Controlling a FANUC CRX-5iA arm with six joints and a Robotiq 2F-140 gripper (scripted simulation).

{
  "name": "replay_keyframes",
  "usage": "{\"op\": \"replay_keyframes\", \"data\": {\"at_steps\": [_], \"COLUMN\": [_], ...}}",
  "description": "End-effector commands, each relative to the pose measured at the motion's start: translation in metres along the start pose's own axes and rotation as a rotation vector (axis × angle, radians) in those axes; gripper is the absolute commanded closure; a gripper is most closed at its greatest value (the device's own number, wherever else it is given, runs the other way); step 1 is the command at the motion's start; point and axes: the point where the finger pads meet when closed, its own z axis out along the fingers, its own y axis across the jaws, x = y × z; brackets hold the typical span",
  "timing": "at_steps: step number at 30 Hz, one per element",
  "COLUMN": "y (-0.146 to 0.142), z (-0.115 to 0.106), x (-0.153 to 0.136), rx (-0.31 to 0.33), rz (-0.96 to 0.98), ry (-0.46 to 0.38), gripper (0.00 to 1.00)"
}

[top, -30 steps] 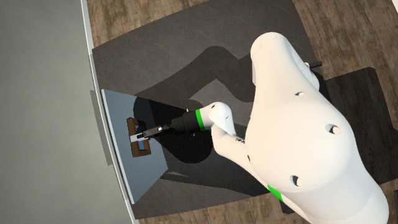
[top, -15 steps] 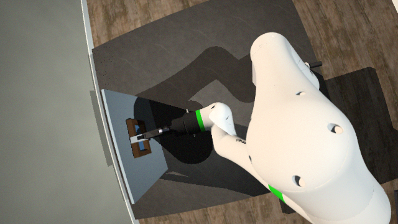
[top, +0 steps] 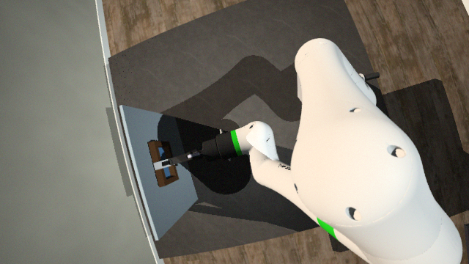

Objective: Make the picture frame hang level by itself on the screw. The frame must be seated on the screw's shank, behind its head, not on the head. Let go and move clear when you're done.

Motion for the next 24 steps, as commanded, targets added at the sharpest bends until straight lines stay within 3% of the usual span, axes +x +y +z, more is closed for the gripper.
{"op": "replay_keyframes", "data": {"at_steps": [1,24], "y": [0.0002,0.0002], "z": [0.0001,0.0001], "x": [0.0002,0.0016], "rx": [0.000,0.000], "rz": [-0.004,-0.031], "ry": [0.000,0.002], "gripper": [1.00,1.00]}}
